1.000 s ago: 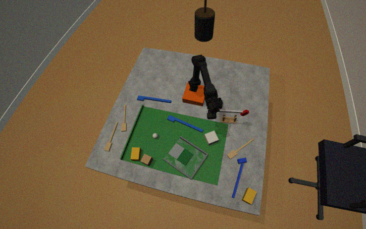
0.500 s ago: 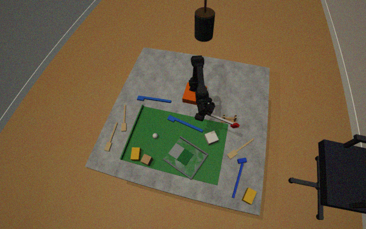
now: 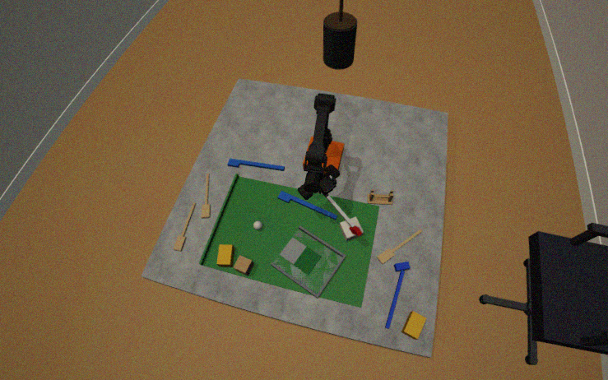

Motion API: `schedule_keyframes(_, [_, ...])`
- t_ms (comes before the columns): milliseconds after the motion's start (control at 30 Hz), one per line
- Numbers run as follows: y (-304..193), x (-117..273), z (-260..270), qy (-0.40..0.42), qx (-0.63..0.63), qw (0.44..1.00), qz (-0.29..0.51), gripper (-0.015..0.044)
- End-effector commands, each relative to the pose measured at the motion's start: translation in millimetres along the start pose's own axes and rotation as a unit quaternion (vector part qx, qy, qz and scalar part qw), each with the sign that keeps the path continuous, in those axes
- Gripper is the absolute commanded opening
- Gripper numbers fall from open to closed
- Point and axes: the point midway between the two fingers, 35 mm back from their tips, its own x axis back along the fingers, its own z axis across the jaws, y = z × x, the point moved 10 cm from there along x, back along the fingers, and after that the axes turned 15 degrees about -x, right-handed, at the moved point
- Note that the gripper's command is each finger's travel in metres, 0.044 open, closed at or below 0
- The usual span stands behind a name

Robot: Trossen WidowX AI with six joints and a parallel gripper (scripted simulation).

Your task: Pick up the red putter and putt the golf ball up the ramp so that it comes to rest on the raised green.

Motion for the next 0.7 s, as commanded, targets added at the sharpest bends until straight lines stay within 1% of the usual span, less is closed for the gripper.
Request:
schedule_keyframes(0, [-9,9,-23,-0.016,-0.075,0.997,-0.001,0.0])
schedule_keyframes(333, [-39,22,-65,-0.042,-0.23,0.972,0.007,0.0])
schedule_keyframes(667, [-76,34,-101,-0.065,-0.376,0.924,0.015,0.0])
